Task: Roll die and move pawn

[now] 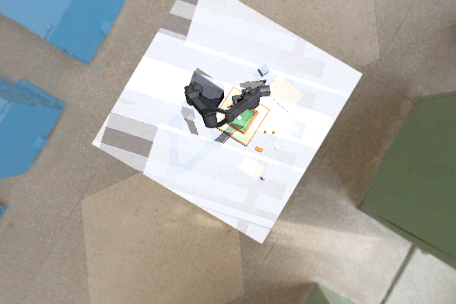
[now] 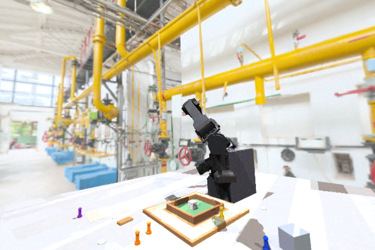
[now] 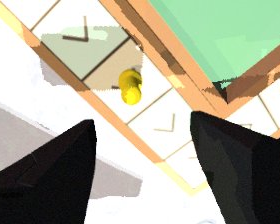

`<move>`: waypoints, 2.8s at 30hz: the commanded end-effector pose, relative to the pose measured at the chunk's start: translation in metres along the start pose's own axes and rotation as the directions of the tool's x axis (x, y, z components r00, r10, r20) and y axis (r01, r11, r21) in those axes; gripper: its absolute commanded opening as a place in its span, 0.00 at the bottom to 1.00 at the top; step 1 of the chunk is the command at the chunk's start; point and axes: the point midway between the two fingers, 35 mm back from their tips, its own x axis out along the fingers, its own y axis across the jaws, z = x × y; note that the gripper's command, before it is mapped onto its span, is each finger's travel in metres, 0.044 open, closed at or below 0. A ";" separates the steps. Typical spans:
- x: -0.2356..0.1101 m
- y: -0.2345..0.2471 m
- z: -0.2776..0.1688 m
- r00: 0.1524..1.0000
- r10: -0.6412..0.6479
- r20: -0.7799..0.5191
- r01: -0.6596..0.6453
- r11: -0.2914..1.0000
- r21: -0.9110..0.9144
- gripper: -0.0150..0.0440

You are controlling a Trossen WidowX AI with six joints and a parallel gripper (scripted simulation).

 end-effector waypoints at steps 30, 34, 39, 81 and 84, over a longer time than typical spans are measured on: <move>0.052 0.003 0.001 1.000 0.002 0.003 -0.002 1.000 0.015 0.59; 0.056 0.003 0.001 1.000 0.002 0.004 -0.002 1.000 0.015 0.59; 0.056 0.003 0.001 1.000 0.002 0.004 -0.002 1.000 0.015 0.37; -0.055 -0.002 -0.009 1.000 0.006 -0.001 -0.006 0.954 -0.299 0.25; -0.050 -0.003 -0.011 1.000 0.006 -0.001 -0.005 0.920 -0.393 0.25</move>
